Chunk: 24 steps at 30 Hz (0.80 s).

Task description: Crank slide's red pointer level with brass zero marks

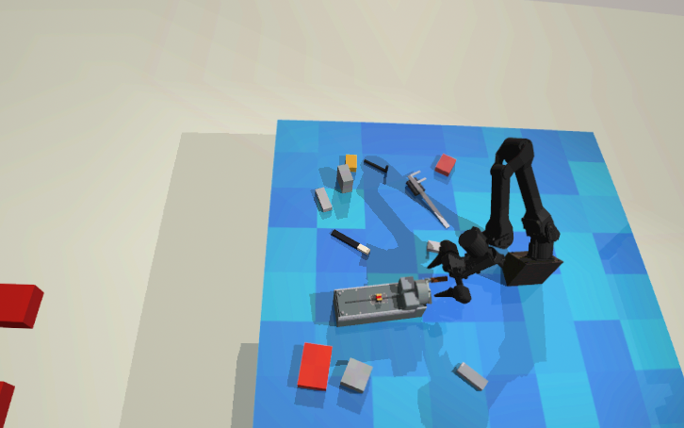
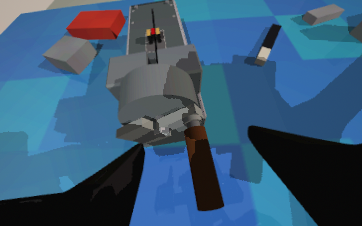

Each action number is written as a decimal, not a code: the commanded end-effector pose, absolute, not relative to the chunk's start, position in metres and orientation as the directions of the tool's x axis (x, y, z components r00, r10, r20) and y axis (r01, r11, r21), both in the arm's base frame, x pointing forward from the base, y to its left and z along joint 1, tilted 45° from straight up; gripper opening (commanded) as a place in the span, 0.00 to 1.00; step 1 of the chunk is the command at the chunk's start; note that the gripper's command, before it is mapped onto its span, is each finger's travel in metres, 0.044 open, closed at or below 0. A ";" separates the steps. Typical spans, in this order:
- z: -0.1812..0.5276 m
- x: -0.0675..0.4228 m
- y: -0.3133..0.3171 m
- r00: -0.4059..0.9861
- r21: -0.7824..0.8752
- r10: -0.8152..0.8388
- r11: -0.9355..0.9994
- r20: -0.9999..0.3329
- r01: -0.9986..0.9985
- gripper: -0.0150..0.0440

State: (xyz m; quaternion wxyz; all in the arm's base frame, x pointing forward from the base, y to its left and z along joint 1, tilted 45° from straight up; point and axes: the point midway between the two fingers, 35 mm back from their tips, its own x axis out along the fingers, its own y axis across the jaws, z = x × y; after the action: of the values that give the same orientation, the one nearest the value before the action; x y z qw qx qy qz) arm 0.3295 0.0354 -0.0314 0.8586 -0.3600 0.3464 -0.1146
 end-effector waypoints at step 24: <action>-0.039 0.326 0.029 0.726 -0.703 -0.449 0.708 -0.520 -0.065 0.25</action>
State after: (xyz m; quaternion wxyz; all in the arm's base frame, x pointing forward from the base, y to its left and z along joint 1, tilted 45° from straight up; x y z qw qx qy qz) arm 0.3269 0.0299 -0.0382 0.8564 -0.3621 0.3507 -0.1116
